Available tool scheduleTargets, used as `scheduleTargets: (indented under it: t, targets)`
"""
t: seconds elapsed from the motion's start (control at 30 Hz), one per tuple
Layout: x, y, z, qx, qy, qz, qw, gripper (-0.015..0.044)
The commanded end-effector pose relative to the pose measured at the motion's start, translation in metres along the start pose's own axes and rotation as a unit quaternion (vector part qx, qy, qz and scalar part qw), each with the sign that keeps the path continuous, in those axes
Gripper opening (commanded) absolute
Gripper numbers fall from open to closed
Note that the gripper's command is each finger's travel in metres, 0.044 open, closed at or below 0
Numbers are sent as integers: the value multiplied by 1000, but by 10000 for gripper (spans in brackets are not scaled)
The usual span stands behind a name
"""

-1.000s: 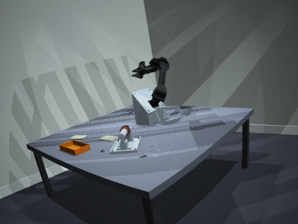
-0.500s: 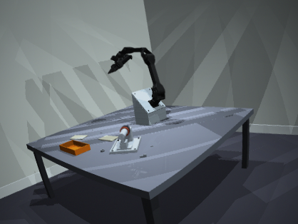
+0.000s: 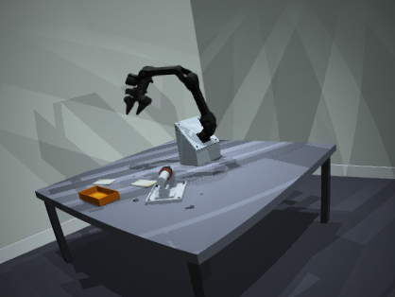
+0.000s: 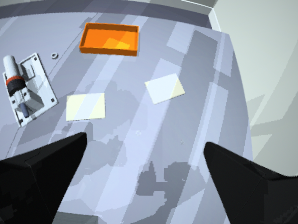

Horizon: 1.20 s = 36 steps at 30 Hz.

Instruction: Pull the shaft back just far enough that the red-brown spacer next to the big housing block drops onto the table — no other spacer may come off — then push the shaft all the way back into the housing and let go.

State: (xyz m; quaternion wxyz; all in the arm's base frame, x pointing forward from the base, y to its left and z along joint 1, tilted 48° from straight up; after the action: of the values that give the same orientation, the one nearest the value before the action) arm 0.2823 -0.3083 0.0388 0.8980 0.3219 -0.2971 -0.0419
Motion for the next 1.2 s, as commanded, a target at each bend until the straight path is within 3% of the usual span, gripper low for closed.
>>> scheduleTargets:
  t: [0.0, 0.3, 0.6, 1.17]
  targets:
    - [19, 41, -38, 26, 48, 54, 997, 440]
    - [48, 164, -135, 101, 147, 187, 966, 440]
    - [25, 296, -200, 174, 227, 307, 908, 440]
    - [23, 307, -201, 177, 229, 312, 905, 440]
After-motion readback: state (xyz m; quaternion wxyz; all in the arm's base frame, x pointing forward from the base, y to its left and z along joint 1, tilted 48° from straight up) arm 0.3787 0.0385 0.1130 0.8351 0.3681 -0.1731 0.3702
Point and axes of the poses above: the point midway between the two fingers, 35 mm back from their tips, its own z axis back along the fingers, its own y axis across the jaws, x = y × z, the point moved 3 cm from there along z, back along the fingers, and after that the axes turned 10 degrees about z, right-handed, at the moved point
